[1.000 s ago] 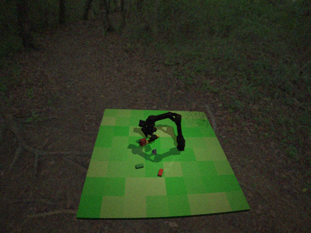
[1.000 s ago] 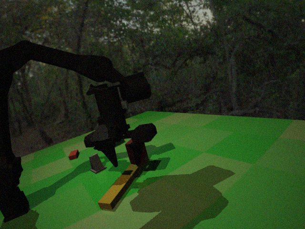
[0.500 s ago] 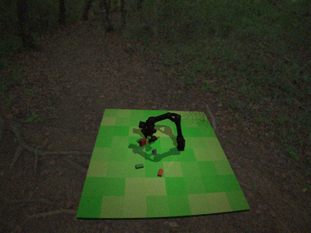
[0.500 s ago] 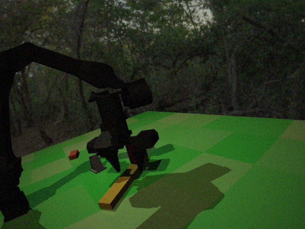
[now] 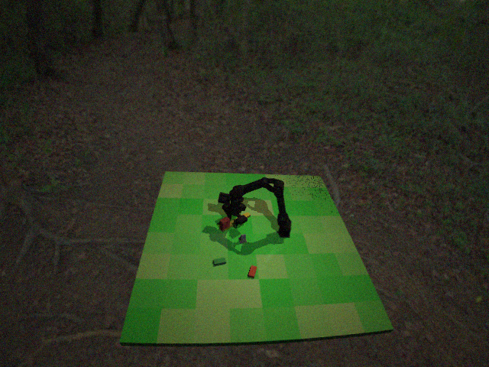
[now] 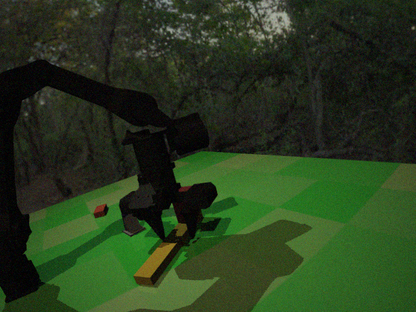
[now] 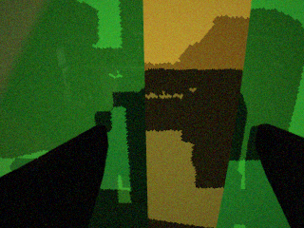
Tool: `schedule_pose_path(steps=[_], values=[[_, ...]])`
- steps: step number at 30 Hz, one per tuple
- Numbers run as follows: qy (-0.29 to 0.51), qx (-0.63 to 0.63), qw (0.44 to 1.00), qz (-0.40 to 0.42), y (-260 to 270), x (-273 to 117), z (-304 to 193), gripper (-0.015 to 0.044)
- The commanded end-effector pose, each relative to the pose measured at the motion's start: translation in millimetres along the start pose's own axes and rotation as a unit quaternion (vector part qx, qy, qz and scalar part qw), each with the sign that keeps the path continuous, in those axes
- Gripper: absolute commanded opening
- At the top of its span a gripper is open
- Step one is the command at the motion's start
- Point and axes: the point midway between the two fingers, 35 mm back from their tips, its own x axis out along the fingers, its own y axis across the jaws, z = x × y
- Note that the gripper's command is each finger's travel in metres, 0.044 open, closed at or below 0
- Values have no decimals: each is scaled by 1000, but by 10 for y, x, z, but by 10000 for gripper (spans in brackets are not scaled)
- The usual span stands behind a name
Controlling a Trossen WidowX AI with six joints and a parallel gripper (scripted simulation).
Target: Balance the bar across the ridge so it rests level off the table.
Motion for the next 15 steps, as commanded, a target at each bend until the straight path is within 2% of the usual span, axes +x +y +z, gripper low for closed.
schedule_pose_path(steps=[1,4,10,15], values=[[1,3,1000,-3,-14,14,0,315],[1,3,1000,-3,-14,14,0,315],[0,0,1000,0,-2,3,2,157],[0,0,1000,0,-2,3,2,124]])
